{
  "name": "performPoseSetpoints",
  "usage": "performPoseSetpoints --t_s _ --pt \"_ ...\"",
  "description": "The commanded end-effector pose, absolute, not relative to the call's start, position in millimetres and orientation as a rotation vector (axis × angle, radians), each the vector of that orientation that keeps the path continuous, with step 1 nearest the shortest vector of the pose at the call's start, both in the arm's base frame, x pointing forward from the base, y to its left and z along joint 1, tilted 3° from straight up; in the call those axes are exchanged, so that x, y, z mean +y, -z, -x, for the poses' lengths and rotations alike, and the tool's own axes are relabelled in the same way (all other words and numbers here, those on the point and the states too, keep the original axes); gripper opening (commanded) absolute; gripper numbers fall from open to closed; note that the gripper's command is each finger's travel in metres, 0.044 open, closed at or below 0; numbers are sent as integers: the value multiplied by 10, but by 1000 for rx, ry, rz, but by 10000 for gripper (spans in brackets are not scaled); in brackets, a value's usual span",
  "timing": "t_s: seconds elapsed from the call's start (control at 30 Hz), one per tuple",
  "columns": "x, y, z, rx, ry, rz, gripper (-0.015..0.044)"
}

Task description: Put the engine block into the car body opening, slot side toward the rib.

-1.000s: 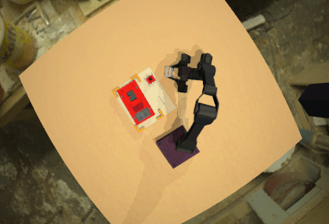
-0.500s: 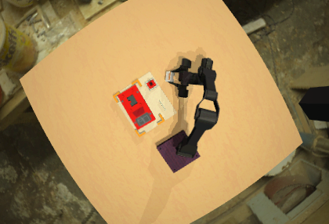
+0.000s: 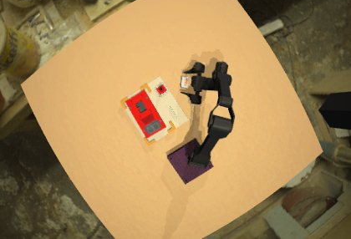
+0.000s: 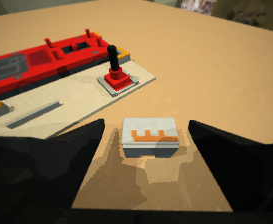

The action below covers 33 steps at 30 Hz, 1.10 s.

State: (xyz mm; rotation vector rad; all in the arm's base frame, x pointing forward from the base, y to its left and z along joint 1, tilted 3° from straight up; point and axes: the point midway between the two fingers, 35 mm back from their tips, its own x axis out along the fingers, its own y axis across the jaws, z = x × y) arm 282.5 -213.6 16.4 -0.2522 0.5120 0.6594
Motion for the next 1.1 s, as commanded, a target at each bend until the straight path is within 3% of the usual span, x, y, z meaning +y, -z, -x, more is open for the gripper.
performPoseSetpoints --t_s 0.0,0.73,1.07 --pt "-2204 -258 -2759 516 -654 262 440" --pt "-2310 -420 -2624 520 -651 260 440" --pt "-2149 -380 -2698 821 -731 306 440"
